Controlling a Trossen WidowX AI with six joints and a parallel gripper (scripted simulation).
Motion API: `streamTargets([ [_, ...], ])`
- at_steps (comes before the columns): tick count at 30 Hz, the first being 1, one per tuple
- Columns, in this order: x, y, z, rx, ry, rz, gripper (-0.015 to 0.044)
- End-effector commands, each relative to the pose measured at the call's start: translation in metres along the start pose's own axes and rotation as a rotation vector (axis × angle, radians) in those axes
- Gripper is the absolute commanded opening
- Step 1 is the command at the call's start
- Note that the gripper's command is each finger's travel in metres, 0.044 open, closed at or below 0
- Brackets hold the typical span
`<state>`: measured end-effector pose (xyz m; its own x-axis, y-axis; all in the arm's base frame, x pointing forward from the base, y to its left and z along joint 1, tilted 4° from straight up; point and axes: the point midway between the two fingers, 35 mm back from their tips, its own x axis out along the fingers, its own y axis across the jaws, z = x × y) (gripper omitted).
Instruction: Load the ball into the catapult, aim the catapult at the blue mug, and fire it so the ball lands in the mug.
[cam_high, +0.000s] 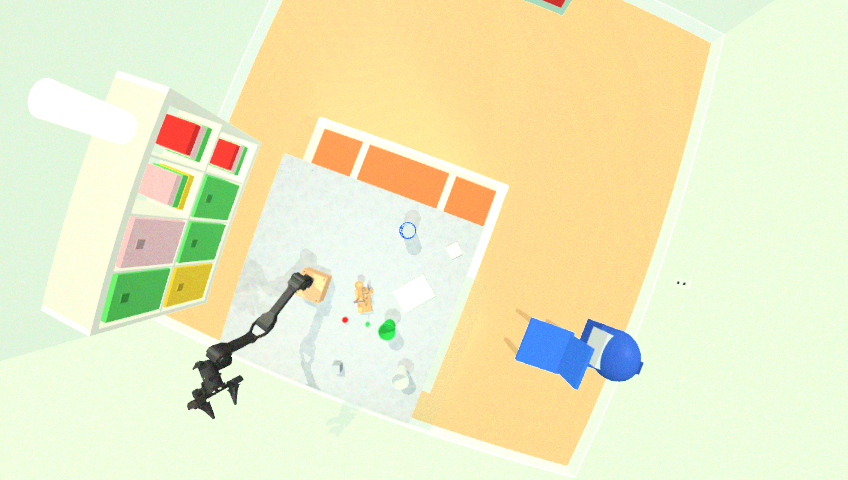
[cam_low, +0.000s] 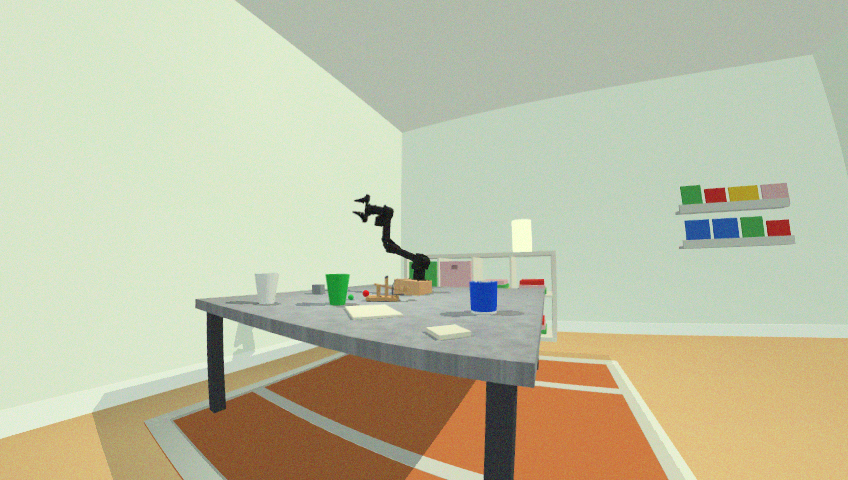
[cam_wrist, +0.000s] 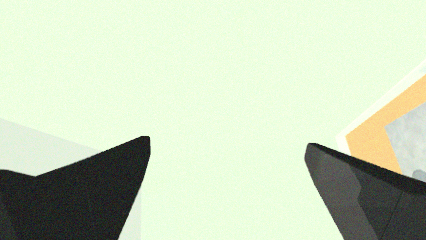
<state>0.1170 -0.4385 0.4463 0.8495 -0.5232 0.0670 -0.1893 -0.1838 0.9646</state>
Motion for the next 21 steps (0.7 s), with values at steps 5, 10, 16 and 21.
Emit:
streamTargets([
  [5,-0.009,0.017,-0.005,0.021,-0.04,0.042,0.044],
  [10,-0.029,0.049,-0.016,-0.017,-0.082,0.127,0.044],
  [16,-0.036,0.072,-0.025,-0.002,-0.109,0.211,0.044],
  [21,-0.06,0.103,-0.043,-0.061,-0.13,0.303,0.044],
])
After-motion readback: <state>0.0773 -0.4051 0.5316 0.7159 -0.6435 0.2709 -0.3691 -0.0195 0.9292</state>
